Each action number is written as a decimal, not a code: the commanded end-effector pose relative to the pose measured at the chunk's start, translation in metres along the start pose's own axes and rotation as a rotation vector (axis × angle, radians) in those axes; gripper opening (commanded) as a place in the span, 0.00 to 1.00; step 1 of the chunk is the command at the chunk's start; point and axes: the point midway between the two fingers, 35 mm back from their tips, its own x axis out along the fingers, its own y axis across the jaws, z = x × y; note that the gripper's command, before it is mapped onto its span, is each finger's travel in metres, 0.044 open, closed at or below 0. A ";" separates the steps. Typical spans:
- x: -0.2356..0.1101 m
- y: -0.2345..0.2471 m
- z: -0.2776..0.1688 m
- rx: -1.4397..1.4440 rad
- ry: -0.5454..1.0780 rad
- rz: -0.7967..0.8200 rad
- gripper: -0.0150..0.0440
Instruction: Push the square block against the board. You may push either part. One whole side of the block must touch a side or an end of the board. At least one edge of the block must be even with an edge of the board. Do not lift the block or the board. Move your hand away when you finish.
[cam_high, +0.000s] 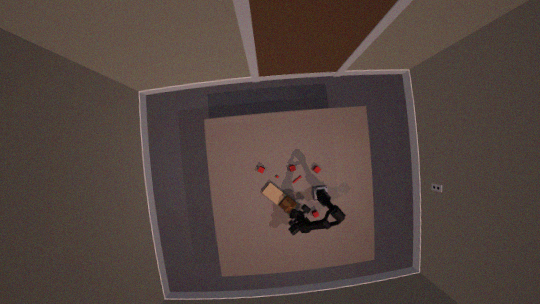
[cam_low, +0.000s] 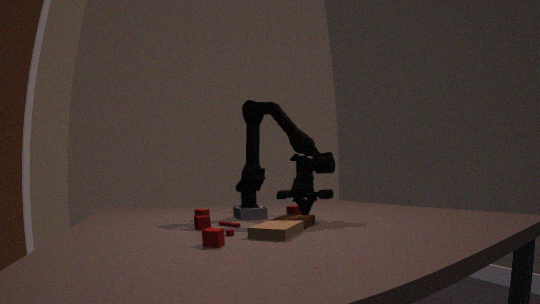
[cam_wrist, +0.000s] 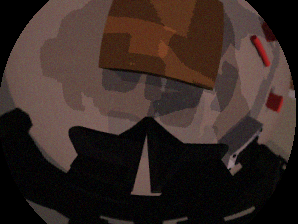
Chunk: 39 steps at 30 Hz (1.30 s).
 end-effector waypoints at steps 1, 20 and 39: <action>-0.012 0.001 0.001 0.001 0.000 0.000 0.25; -0.043 0.000 0.025 0.003 -0.005 0.001 0.25; 0.000 0.000 0.031 0.003 -0.006 0.001 0.25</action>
